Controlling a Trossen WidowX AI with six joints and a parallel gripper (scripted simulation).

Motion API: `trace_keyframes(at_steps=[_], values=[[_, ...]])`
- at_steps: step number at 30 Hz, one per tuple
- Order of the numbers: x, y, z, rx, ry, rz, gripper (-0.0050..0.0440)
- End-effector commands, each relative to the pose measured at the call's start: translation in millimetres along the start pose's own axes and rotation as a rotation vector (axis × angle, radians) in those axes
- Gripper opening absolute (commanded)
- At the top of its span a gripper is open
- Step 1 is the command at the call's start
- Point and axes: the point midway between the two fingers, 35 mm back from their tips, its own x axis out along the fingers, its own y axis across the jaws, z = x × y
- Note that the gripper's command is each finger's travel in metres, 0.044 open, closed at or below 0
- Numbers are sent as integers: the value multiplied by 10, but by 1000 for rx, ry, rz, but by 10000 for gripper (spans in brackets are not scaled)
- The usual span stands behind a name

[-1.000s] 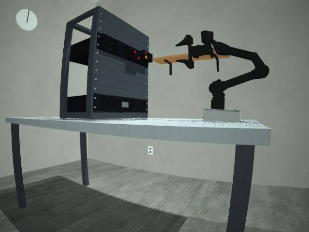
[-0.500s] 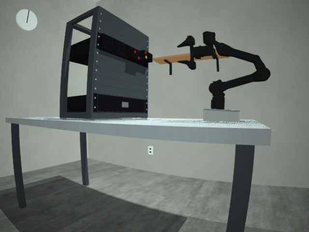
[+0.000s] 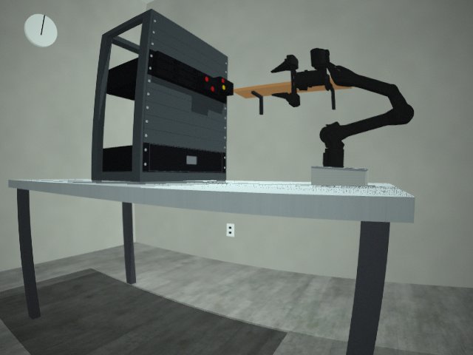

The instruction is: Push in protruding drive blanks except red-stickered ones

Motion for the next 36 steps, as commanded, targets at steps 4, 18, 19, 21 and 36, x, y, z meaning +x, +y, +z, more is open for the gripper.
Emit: trace_keyframes(at_steps=[4,18,19,21,36], values=[[-5,20,1,2,-1,3,440],[-5,20,1,2,-1,3,440],[-5,20,1,2,-1,3,440],[-5,20,1,2,-1,3,440],[-5,20,1,2,-1,3,0]])
